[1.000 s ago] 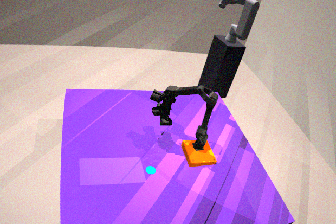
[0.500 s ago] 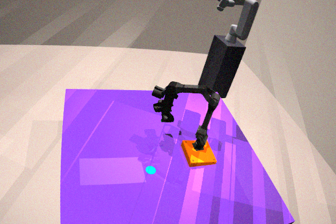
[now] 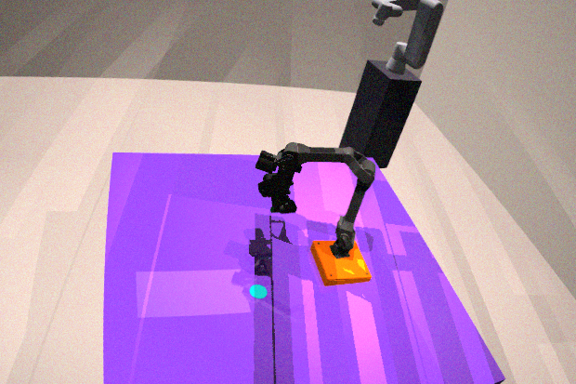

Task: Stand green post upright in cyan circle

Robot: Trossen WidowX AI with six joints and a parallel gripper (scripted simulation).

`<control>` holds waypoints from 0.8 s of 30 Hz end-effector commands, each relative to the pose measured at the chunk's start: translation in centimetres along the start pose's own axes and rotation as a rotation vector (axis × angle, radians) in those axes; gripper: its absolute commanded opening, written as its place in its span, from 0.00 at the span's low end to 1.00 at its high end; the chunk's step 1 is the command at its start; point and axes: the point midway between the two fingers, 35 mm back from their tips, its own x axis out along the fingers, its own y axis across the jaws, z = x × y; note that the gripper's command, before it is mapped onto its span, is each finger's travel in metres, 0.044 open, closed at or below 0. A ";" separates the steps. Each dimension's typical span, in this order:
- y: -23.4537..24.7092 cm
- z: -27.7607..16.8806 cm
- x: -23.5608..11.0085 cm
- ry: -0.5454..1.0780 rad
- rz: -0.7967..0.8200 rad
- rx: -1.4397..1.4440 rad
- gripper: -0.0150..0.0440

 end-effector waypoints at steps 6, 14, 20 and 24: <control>1.3 1.8 -0.3 -0.018 0.000 -0.087 0.29; 2.7 3.3 -0.5 -0.023 0.002 -0.165 0.29; 3.8 4.3 -0.7 -0.026 0.003 -0.224 0.29; 4.5 5.0 -0.8 -0.027 0.005 -0.263 0.29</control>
